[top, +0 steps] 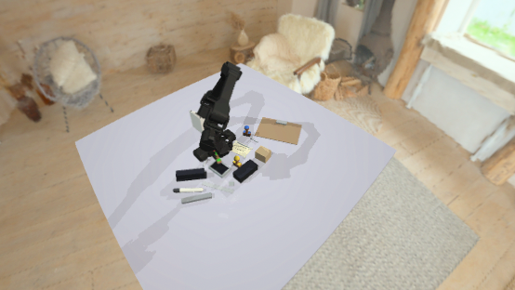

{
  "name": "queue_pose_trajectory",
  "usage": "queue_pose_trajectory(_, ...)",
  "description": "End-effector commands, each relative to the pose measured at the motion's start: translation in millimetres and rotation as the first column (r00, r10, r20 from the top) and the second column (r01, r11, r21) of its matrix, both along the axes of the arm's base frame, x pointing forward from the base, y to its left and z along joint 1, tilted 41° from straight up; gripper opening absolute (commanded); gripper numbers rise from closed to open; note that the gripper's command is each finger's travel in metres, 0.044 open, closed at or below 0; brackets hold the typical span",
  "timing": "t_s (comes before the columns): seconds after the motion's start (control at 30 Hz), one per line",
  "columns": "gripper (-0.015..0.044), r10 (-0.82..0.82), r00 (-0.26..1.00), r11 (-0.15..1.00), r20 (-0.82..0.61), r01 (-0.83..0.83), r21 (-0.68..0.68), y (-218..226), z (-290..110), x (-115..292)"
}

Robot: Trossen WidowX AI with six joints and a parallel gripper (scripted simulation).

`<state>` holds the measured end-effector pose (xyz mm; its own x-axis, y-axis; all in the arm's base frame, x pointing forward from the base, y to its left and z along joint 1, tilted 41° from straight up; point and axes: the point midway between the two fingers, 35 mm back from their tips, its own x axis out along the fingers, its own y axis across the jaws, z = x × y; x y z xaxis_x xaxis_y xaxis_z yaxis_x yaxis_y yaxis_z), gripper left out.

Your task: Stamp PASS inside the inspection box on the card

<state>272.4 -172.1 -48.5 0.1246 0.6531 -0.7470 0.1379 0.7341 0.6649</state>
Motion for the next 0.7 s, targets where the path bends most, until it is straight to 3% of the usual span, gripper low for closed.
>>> queue_pose_trajectory(0.0, 0.0000, -0.003, 1.000, 1.000, -0.003, 0.003, 0.003, 2.2, -2.6, -0.2)
queue_pose_trajectory(0.67, 0.0000, -0.003, 1.000, 1.000, -0.002, 0.003, 0.004, 10.5, -12.9, 1.6)
